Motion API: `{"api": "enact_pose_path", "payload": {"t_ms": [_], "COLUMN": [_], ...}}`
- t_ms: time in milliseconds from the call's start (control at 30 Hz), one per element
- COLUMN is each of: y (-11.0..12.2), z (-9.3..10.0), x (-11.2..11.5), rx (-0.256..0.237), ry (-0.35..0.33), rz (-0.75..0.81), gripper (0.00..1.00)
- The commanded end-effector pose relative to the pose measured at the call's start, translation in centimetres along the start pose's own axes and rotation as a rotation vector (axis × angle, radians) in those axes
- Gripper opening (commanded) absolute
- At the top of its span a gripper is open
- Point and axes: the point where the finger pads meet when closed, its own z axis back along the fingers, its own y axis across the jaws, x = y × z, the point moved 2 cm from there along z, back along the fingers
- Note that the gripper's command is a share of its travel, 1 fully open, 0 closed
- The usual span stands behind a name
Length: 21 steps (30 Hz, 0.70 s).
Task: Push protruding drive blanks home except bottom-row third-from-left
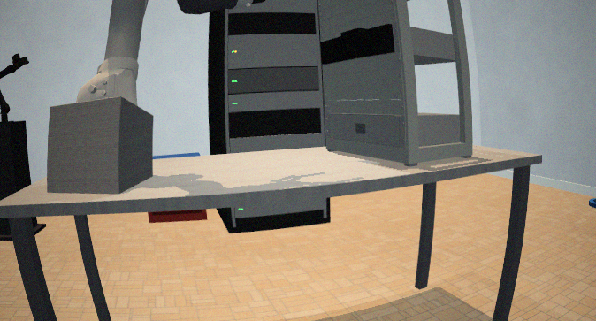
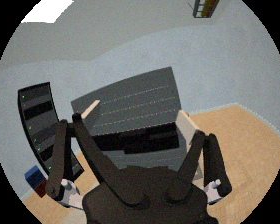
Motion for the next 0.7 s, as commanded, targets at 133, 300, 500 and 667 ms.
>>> {"api": "enact_pose_path", "payload": {"t_ms": [133, 300, 500, 667], "y": [1.0, 1.5, 1.9, 2.2], "z": [0.9, 1.5, 2.1, 2.6], "x": [1.4, 2.6, 4.0, 5.5], "rx": [0.046, 0.076, 0.107, 0.135], "ry": [0.031, 0.039, 0.047, 0.053], "rz": [-0.237, -0.327, -0.424, -0.517], "gripper": [1.0, 1.0, 1.0, 1.0]}}
